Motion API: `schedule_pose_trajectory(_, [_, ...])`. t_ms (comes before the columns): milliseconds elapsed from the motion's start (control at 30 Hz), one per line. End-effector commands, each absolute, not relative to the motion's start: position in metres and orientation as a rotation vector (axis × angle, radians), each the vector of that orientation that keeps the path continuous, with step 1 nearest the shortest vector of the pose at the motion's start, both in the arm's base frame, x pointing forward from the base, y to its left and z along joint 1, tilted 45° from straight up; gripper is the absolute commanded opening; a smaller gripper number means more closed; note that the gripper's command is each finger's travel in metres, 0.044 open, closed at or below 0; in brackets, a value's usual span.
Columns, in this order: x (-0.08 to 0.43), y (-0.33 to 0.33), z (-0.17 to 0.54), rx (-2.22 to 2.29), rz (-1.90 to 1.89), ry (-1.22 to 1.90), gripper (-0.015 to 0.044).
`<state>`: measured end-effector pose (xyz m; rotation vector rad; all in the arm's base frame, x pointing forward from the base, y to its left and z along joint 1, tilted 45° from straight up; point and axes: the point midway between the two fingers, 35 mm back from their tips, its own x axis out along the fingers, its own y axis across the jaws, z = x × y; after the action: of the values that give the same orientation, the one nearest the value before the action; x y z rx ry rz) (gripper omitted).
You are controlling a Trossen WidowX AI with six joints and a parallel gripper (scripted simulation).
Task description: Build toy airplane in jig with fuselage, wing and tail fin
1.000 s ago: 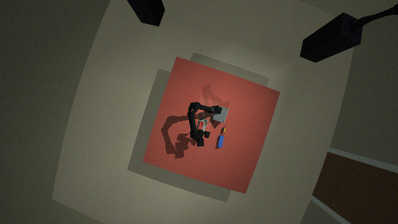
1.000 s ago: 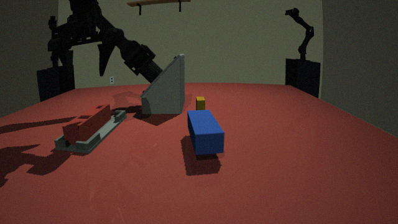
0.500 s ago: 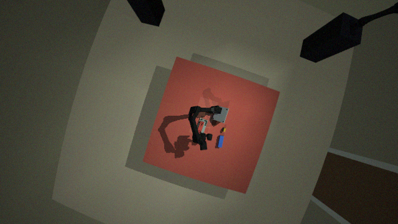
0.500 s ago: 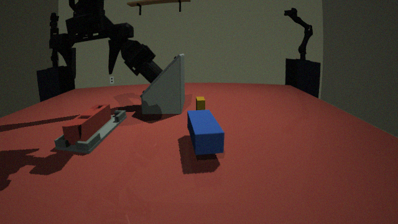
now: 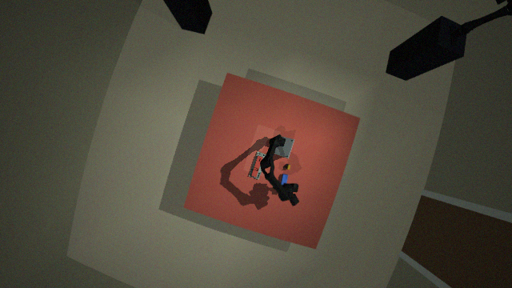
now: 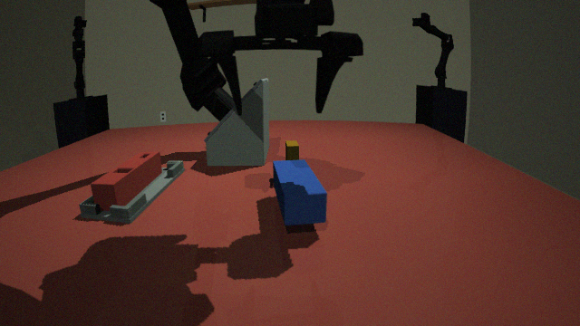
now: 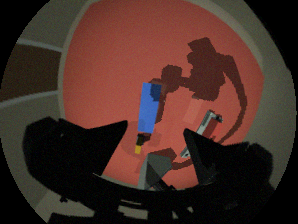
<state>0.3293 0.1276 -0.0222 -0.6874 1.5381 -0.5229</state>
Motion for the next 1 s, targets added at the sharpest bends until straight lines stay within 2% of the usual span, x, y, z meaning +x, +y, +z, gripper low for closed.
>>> schedule_pose_trajectory(0, [0.330,0.140,-0.036,-0.668,-0.532,1.528,0.0440])
schedule_pose_trajectory(967, [0.330,0.091,-0.087,-0.669,-0.535,1.526,0.0440])
